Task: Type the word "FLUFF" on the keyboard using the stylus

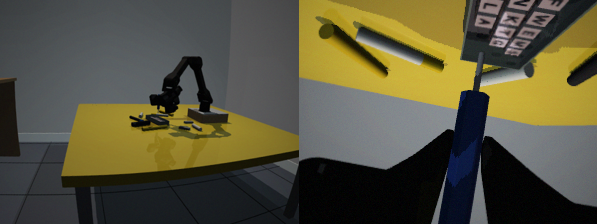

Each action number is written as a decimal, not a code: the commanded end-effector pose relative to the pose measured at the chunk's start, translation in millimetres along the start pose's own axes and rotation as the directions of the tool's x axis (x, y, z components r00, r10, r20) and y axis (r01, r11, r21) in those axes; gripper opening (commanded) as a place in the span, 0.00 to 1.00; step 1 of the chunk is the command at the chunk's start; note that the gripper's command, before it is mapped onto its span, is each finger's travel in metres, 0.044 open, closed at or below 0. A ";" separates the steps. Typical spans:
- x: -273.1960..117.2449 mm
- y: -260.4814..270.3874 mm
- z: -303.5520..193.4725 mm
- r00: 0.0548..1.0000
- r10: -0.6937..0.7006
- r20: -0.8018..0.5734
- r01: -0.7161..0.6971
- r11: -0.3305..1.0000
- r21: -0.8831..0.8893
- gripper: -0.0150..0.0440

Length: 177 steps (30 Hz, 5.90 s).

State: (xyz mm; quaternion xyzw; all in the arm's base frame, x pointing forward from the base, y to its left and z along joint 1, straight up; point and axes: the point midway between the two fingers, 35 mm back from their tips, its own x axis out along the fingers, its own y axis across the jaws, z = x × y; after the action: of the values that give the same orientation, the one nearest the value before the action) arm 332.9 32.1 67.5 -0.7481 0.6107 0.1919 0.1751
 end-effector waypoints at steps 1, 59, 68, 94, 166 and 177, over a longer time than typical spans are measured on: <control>-4.5 -3.9 2.3 1.000 0.000 0.001 0.000 1.000 0.003 0.25; -13.5 -17.4 31.3 1.000 -0.001 -0.001 0.001 1.000 -0.003 0.39; -12.2 -17.4 33.5 1.000 -0.001 -0.001 0.001 1.000 -0.003 0.39; -9.6 -17.4 38.1 1.000 -0.001 -0.001 0.001 1.000 -0.003 0.39; -8.4 -34.7 11.7 1.000 -0.003 0.001 0.003 1.000 0.000 0.25; -4.3 -34.5 19.7 1.000 -0.003 0.002 0.003 1.000 0.000 0.25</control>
State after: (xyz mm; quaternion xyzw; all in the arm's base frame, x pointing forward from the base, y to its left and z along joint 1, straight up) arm 365.1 52.9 55.9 -0.7478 0.6094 0.1905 0.1823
